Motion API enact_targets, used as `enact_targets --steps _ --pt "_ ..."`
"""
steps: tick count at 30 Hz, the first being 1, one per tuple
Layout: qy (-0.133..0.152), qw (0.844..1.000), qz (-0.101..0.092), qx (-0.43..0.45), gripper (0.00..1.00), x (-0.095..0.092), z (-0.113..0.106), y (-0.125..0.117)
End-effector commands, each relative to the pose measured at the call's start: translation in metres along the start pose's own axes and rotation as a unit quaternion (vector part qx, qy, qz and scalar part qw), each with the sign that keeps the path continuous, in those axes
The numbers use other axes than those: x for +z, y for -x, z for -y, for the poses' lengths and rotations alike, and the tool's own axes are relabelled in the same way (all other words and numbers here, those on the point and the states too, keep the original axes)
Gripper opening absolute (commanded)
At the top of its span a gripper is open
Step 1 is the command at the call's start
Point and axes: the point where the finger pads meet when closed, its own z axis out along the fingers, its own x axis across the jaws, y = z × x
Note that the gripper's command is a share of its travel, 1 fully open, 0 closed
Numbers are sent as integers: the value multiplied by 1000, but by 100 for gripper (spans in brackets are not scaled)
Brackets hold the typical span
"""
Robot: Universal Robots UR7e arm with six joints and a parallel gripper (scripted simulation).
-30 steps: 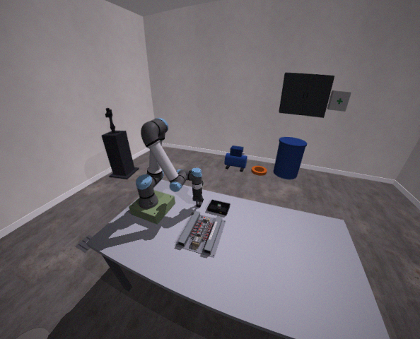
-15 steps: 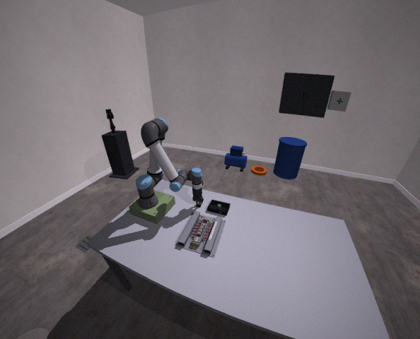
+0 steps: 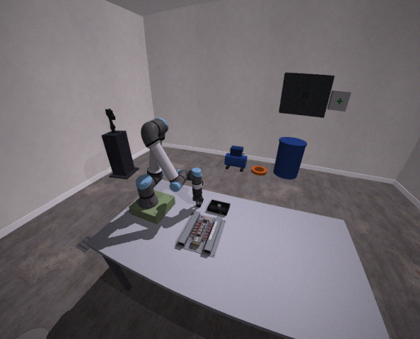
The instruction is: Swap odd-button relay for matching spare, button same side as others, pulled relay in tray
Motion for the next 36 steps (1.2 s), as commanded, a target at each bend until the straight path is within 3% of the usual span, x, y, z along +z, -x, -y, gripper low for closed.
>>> enact_targets --steps 1,16,21,33,36 --pt "0 1000 -1 0 0 0 0 0" --pt "0 1000 -1 0 0 0 0 0" --pt "0 1000 -1 0 0 -20 0 0" --pt "0 1000 -1 0 0 -20 0 0" --pt "0 1000 -1 0 0 -32 0 -1"
